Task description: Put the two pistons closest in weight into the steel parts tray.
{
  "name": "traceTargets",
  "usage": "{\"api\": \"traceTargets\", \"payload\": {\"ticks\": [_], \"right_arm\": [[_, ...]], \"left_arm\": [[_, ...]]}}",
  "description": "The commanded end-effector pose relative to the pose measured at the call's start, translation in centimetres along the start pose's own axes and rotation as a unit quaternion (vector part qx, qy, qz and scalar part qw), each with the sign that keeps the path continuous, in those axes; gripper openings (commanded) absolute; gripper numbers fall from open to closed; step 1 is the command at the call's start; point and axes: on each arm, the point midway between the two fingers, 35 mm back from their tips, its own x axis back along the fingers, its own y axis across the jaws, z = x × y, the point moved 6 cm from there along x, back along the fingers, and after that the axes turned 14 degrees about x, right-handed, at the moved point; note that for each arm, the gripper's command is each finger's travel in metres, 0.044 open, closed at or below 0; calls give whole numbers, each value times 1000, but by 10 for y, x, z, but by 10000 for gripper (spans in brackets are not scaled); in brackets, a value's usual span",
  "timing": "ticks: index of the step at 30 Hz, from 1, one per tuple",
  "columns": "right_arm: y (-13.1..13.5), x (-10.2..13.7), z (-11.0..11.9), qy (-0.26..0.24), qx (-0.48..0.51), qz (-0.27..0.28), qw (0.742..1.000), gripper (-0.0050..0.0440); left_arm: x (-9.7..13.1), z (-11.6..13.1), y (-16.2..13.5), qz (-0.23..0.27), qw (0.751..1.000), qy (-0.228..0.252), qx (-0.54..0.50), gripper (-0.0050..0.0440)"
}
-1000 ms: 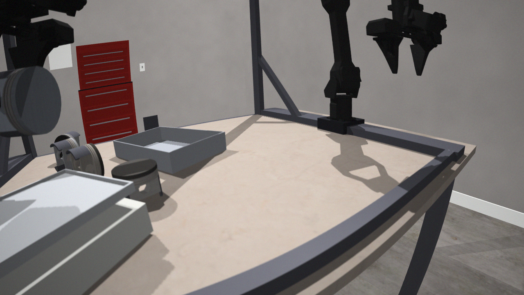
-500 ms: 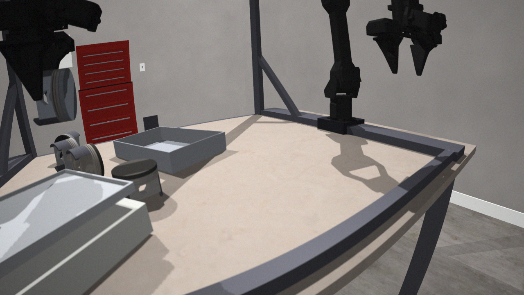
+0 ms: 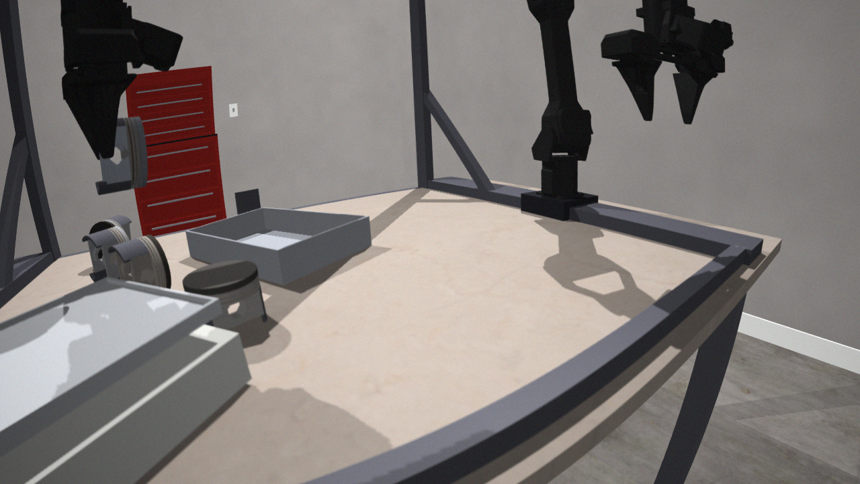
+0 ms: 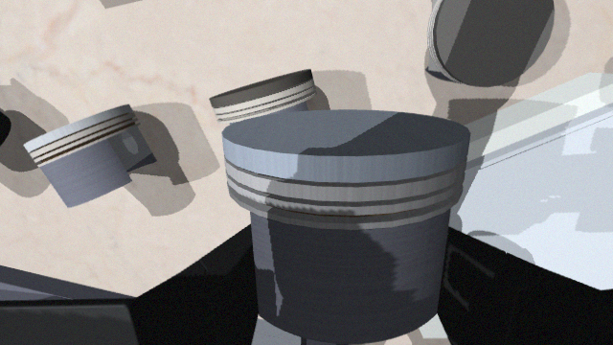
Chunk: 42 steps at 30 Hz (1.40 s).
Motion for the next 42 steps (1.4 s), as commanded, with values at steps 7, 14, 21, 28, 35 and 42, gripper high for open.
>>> {"api": "traceTargets", "payload": {"ticks": [7, 14, 21, 28, 35, 42], "right_arm": [[30, 10, -36, -16, 119, 11, 993, 158], [56, 10, -60, -15, 196, 11, 980, 158], [74, 10, -77, -15, 192, 11, 981, 158], [99, 10, -102, -16, 192, 10, 981, 158], [117, 11, -119, -16, 192, 9, 981, 158], [143, 11, -143, -17, 192, 9, 981, 158]], "left_arm": [[5, -3, 0, 3, 1000, -8, -1, 400], [5, -3, 0, 3, 1000, -8, -1, 400], [5, -3, 0, 3, 1000, -8, -1, 400], [5, -3, 0, 3, 1000, -8, -1, 400], [5, -3, 0, 3, 1000, -8, -1, 400], [5, -3, 0, 3, 1000, -8, -1, 400]]}}
